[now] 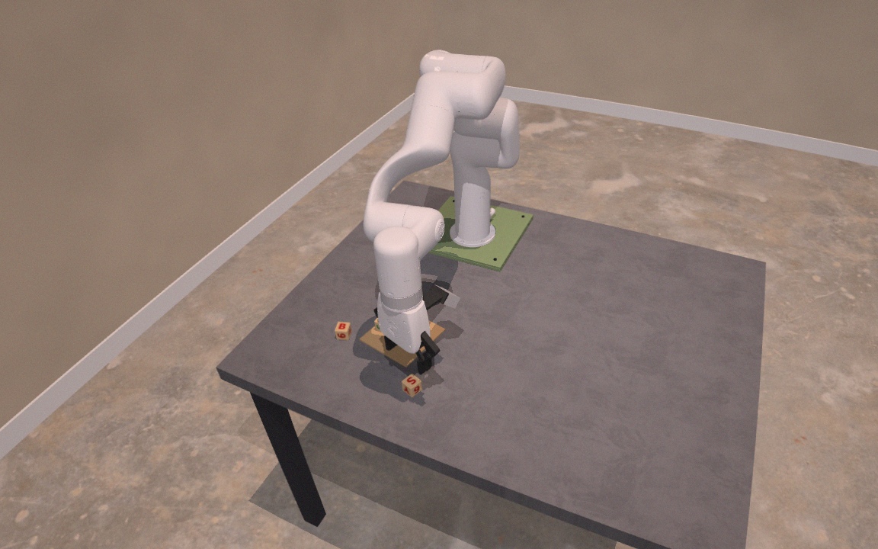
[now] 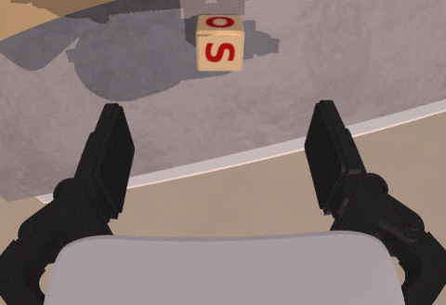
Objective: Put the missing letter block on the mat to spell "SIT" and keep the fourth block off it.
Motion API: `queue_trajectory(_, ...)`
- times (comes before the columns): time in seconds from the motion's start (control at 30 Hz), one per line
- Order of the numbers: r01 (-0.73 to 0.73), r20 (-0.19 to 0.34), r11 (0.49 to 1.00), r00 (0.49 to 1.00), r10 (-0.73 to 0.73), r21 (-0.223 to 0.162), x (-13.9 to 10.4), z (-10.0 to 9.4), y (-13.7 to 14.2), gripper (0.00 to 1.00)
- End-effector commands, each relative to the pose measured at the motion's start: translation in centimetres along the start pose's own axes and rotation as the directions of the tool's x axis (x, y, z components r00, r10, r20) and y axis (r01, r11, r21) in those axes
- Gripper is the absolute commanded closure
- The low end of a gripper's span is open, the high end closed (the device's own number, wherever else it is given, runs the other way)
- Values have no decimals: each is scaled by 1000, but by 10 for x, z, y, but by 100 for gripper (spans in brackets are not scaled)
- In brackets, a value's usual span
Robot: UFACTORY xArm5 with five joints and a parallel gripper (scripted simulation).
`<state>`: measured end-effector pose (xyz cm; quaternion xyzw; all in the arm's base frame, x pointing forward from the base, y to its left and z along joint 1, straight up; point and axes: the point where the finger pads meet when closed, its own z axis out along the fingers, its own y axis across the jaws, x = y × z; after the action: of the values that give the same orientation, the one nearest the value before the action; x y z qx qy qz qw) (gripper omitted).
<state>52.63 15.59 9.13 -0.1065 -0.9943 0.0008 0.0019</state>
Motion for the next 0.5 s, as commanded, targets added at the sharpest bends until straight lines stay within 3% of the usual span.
queue_trajectory(0.0, -18, 4, 1000, 1000, 18, -2, -1, -2, 1, 0)
queue_trajectory(0.03, -18, 4, 1000, 1000, 18, -2, -1, -2, 1, 31)
queue_trajectory(0.47, -18, 4, 1000, 1000, 18, -2, -1, -2, 1, 31)
